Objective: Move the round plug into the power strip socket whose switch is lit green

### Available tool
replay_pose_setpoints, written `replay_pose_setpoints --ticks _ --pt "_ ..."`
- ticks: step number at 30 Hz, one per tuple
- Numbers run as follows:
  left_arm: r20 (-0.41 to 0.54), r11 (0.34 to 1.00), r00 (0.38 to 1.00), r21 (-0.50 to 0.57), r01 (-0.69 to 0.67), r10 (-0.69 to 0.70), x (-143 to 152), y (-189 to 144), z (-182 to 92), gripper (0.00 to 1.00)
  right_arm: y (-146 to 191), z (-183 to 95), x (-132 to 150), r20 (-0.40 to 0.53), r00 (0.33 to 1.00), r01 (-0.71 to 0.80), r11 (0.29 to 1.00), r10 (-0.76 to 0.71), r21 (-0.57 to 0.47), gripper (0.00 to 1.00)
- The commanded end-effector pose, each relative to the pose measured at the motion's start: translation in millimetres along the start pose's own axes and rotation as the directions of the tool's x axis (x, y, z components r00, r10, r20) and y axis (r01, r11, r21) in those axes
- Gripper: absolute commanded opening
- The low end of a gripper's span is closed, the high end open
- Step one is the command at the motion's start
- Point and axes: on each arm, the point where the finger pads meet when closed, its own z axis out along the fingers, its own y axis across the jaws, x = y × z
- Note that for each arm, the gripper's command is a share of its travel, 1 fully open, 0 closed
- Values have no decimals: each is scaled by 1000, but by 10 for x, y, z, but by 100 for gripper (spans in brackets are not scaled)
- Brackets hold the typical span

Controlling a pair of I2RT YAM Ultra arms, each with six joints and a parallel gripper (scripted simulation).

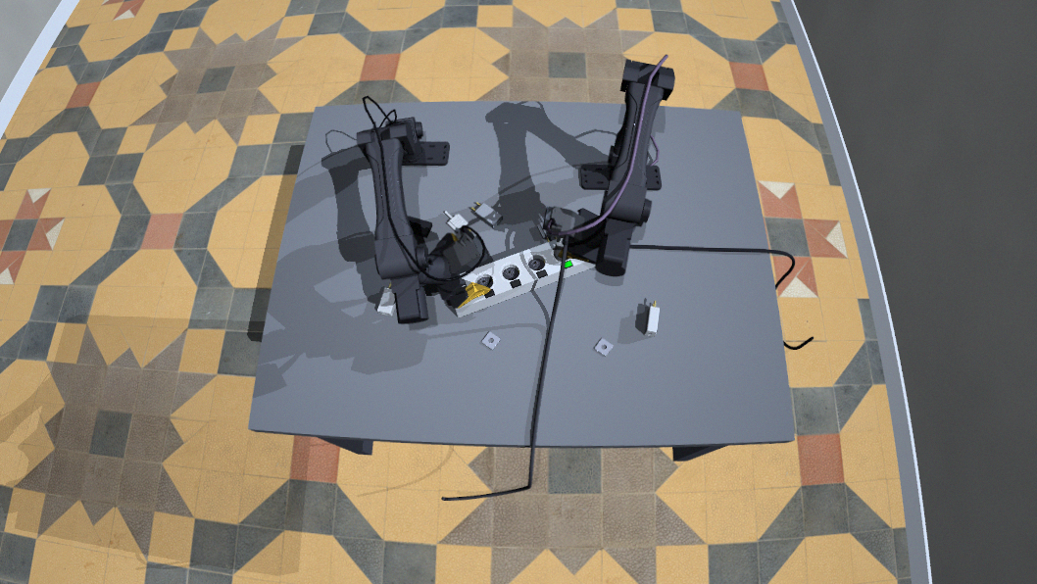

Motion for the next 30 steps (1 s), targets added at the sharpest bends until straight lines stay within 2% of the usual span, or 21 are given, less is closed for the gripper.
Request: replay_pose_setpoints --ticks 1,4,6,12,15,19,25,27,30 --pt "-215 999 976 29 21 -14 505 -118 283 33 45 -132 -279 17 999 42 999 -42 26 100" --pt "-258 999 966 -44 -4 -8 500 -241 349 33 45 -132 -279 17 999 42 999 -42 26 100" --pt "-251 998 968 -66 1 -17 507 -337 448 33 45 -132 -279 17 999 42 999 -42 26 100" --pt "-210 997 977 47 54 -43 616 -265 473 33 45 -132 -279 17 999 42 999 -42 26 100" --pt "-160 996 986 73 48 -36 588 -59 404 33 45 -132 -279 17 999 42 999 -42 26 100" --pt "-179 996 984 85 40 -25 692 -19 456 33 45 -132 -279 17 999 42 999 -42 26 100" --pt "-254 1000 967 -12 7 -9 649 -212 519 33 45 -132 -279 17 999 42 999 -42 26 100" --pt "-251 998 968 -61 -9 -6 573 -281 517 33 45 -132 -279 17 999 42 999 -42 26 100" --pt "-240 999 970 -30 20 -26 603 -352 576 33 45 -132 -279 17 999 42 999 -42 26 100"
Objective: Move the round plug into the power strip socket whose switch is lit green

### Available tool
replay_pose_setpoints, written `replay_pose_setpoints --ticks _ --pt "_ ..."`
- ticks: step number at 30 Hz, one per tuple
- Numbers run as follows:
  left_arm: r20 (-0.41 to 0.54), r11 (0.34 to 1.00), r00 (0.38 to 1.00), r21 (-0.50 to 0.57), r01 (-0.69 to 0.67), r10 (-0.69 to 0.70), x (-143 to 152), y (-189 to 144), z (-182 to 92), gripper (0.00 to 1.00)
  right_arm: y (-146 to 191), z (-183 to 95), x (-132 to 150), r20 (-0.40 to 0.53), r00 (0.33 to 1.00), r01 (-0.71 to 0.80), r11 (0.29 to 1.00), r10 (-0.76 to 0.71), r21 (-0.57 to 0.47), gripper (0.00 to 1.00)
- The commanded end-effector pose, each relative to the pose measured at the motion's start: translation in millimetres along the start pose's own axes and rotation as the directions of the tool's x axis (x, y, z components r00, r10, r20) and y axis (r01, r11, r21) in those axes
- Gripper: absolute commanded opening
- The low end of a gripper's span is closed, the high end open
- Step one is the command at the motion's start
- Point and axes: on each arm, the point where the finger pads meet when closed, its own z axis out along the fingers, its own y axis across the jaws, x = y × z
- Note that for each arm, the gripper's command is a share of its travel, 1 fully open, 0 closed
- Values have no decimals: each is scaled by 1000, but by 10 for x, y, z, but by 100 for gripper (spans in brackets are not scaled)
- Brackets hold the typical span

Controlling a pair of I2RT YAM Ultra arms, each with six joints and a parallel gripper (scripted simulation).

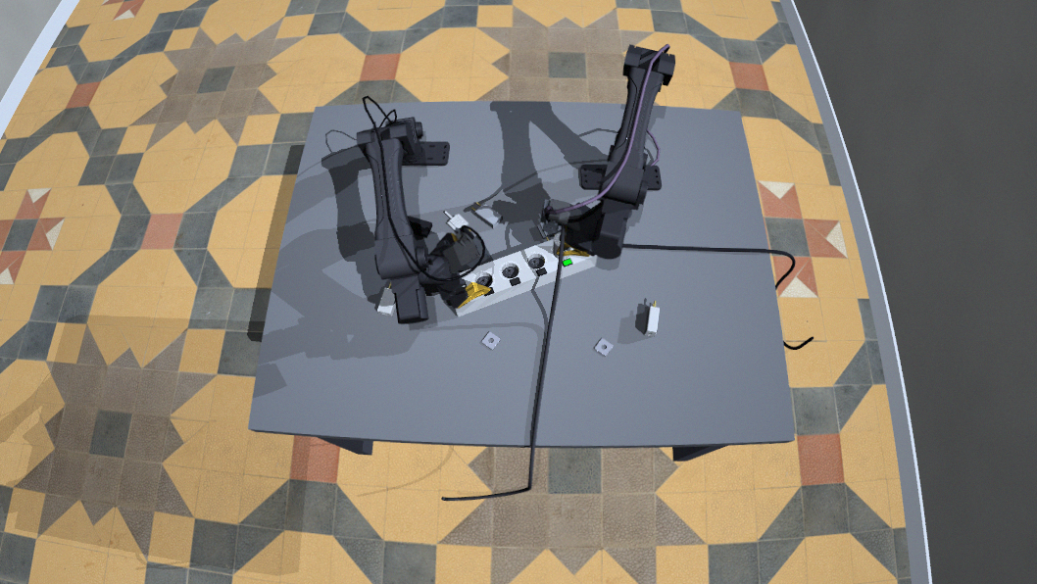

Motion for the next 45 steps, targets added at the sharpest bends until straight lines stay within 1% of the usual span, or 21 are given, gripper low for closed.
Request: replay_pose_setpoints --ticks 1,3,5,7,9,10,11,14,17,19,20,22,26,28,31,32,42,44,45 --pt "-218 988 974 122 93 -65 570 -344 429 33 45 -132 -278 16 999 42 999 -42 27 100" --pt "-204 981 976 160 106 -73 594 -306 412 33 45 -132 -278 16 999 42 999 -42 27 100" --pt "-204 981 976 160 106 -73 594 -306 412 33 45 -132 -278 16 999 42 999 -42 27 100" --pt "-181 971 980 207 122 -85 632 -235 384 33 45 -132 -278 16 999 42 999 -42 27 100" --pt "-139 971 987 211 110 -82 582 -57 323 33 45 -132 -278 16 999 42 999 -42 27 100" --pt "-147 968 986 225 111 -79 633 -36 342 33 45 -132 -278 16 999 42 999 -42 27 100" --pt "-161 969 985 224 104 -69 679 -42 369 33 45 -132 -278 16 999 42 999 -42 27 100" --pt "-190 978 980 186 90 -54 662 -120 386 33 45 -132 -278 16 999 42 999 -42 27 100" --pt "-235 989 971 128 73 -42 620 -238 402 33 45 -132 -278 16 999 42 999 -42 27 100" --pt "-236 995 971 78 60 -40 551 -307 394 33 45 -132 -278 16 999 42 999 -42 27 100" --pt "-229 994 972 79 70 -50 541 -364 429 33 45 -132 -278 16 999 42 999 -42 27 100" --pt "-229 994 972 79 70 -50 541 -364 429 33 45 -132 -278 16 999 42 999 -42 27 100" --pt "-211 985 975 140 103 -71 581 -330 422 33 45 -132 -278 16 999 42 999 -42 27 100" --pt "-155 990 986 122 77 -58 403 -211 301 33 45 -132 -278 16 999 42 999 -42 27 100" --pt "-33 996 999 84 42 -40 18 49 29 33 45 -132 -278 16 999 42 999 -42 27 100" --pt "-21 996 999 81 39 -38 -17 67 3 33 45 -132 -278 16 999 42 999 -42 27 100" --pt "-22 996 999 81 42 -40 -17 67 3 33 45 -132 -278 16 999 42 999 -42 27 100" --pt "-22 996 999 81 43 -41 -17 67 3 56 45 -132 -278 16 999 42 999 -42 27 100" --pt "-22 996 999 81 43 -42 -17 69 3 63 45 -132 -278 16 999 42 999 -42 27 100"
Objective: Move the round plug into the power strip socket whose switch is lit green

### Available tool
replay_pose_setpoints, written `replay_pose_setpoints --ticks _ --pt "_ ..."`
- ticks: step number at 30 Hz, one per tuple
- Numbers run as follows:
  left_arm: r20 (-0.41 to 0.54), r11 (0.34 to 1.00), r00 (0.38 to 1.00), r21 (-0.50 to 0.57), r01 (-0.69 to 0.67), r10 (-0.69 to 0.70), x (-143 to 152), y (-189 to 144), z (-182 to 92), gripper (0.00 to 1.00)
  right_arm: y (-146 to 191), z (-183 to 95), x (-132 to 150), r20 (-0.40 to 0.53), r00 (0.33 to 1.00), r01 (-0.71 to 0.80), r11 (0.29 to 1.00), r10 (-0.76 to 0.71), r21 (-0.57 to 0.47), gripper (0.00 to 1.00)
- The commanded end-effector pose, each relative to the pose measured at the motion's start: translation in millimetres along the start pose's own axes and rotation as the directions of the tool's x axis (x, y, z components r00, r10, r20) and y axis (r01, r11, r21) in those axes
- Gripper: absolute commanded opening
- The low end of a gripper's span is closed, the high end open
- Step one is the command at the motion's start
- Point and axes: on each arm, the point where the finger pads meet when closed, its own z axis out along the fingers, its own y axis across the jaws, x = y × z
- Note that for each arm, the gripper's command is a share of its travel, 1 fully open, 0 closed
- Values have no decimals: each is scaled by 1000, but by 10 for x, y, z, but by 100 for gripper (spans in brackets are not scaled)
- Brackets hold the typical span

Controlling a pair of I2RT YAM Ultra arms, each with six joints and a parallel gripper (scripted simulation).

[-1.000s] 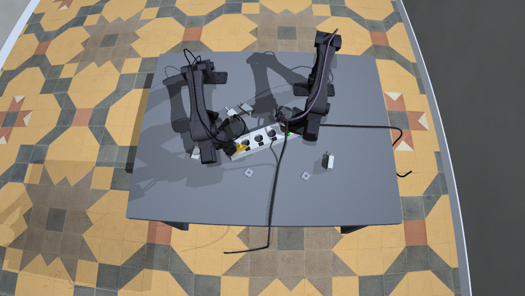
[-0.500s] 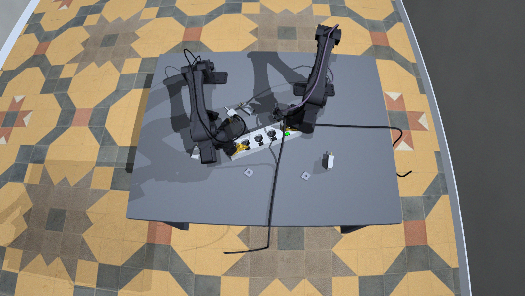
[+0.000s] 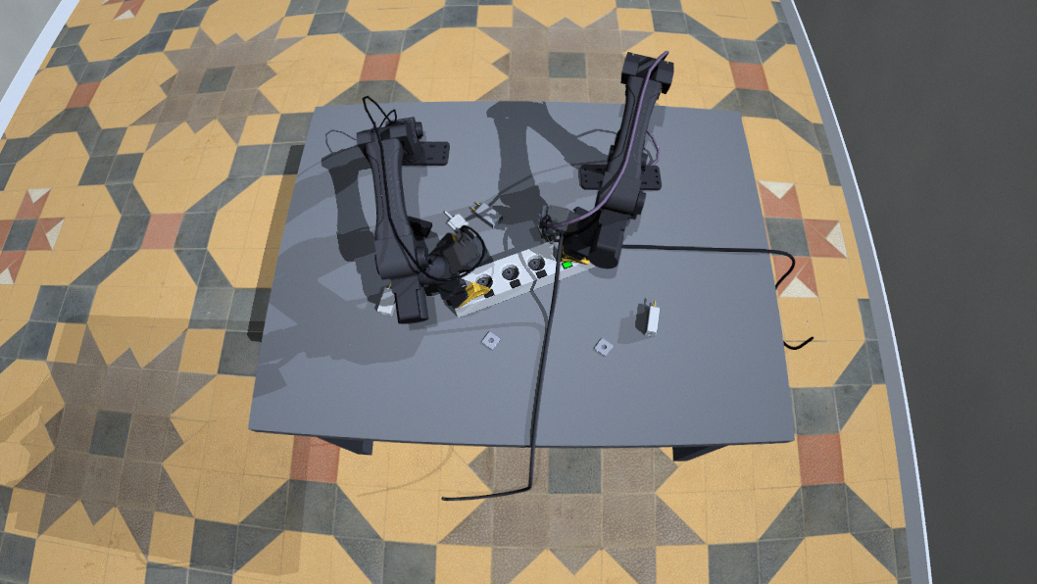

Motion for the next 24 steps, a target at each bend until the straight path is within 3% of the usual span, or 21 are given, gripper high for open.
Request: replay_pose_setpoints --ticks 1,4,12,16,24 --pt "2 1000 1000 -3 -14 14 -53 33 -68 63 44 -132 -277 16 999 42 999 -43 27 100" --pt "14 999 999 -39 -32 33 -116 36 -299 63 44 -132 -277 16 999 42 999 -43 27 100" --pt "17 998 999 -55 -40 41 -141 81 -488 65 44 -132 -277 16 999 42 999 -43 27 100" --pt "14 998 999 -52 -40 41 -145 52 -780 65 44 -132 -277 16 999 42 999 -42 27 100" --pt "-59 987 990 -104 120 -126 -160 -133 -1015 65 44 -132 -277 16 999 42 999 -42 27 100"
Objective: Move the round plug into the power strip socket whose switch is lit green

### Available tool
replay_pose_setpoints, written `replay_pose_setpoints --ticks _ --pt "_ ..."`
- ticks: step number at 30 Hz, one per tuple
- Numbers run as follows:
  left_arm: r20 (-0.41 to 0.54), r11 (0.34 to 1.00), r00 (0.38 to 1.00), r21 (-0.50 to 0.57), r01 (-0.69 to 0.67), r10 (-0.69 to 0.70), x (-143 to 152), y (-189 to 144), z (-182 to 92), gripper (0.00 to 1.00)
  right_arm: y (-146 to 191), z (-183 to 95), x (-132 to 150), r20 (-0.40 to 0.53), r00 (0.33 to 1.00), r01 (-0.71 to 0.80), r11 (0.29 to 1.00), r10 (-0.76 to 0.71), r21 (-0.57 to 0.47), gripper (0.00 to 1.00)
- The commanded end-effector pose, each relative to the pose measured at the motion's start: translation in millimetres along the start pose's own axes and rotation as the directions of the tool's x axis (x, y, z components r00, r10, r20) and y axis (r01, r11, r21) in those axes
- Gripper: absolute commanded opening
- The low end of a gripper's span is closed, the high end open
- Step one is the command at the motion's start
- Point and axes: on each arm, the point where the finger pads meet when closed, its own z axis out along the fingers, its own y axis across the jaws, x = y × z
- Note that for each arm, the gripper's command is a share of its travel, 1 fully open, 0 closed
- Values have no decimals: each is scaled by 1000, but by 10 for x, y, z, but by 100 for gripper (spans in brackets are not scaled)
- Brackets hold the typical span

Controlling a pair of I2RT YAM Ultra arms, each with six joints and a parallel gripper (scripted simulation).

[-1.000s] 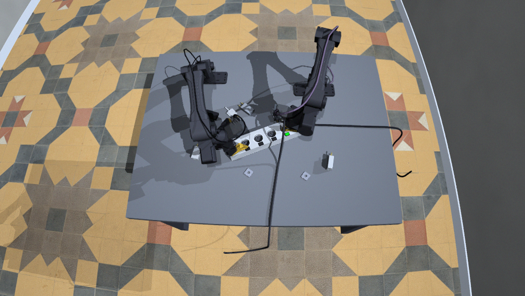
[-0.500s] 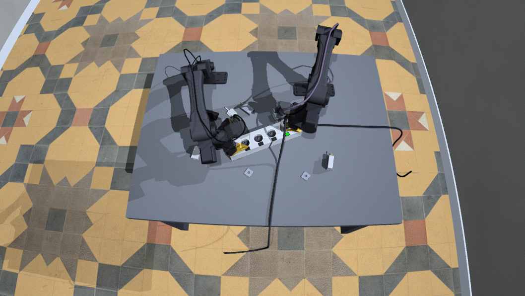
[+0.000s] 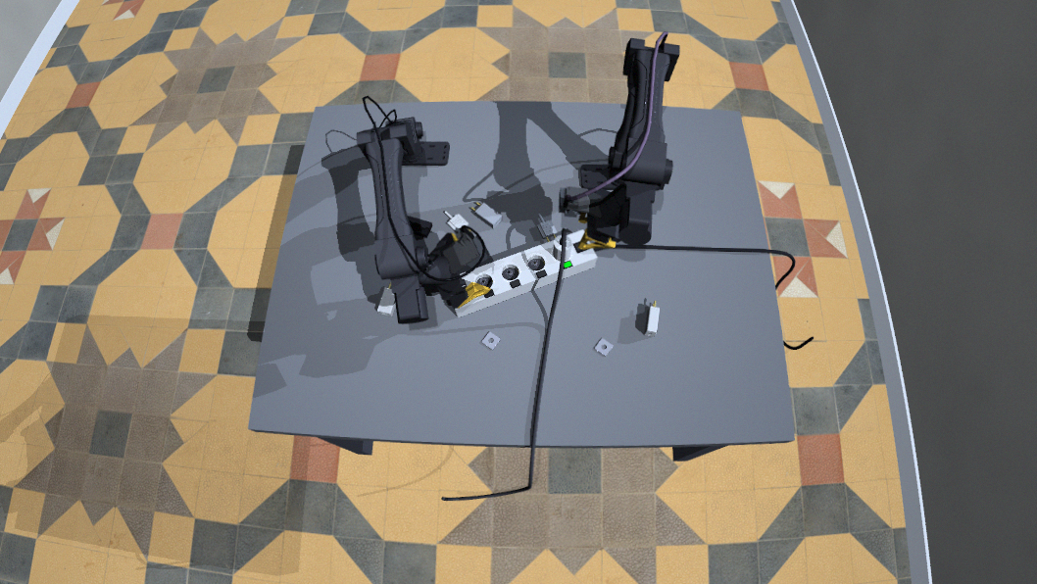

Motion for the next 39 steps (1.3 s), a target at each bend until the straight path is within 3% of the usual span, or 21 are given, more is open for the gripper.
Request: replay_pose_setpoints --ticks 1,5,10,18,29,39 --pt "-35 995 995 -37 93 -95 -107 -172 -212 65 44 -132 -277 16 999 42 999 -43 27 100" --pt "-53 984 985 -79 158 -162 -123 -279 -273 65 44 -132 -277 16 999 42 999 -43 27 100" --pt "-46 926 945 -217 308 -325 -161 -549 -458 65 44 -132 -277 16 999 42 999 -43 27 100" --pt "192 725 840 -432 537 -508 -150 -1065 -799 65 44 -132 -277 16 999 42 999 -43 27 100" --pt "405 608 770 -473 638 -492 -99 -1307 -976 65 44 -132 -277 16 999 42 999 -43 27 100" --pt "513 533 718 -483 695 -471 -58 -1421 -1066 65 44 -132 -277 16 999 42 999 -43 27 100"
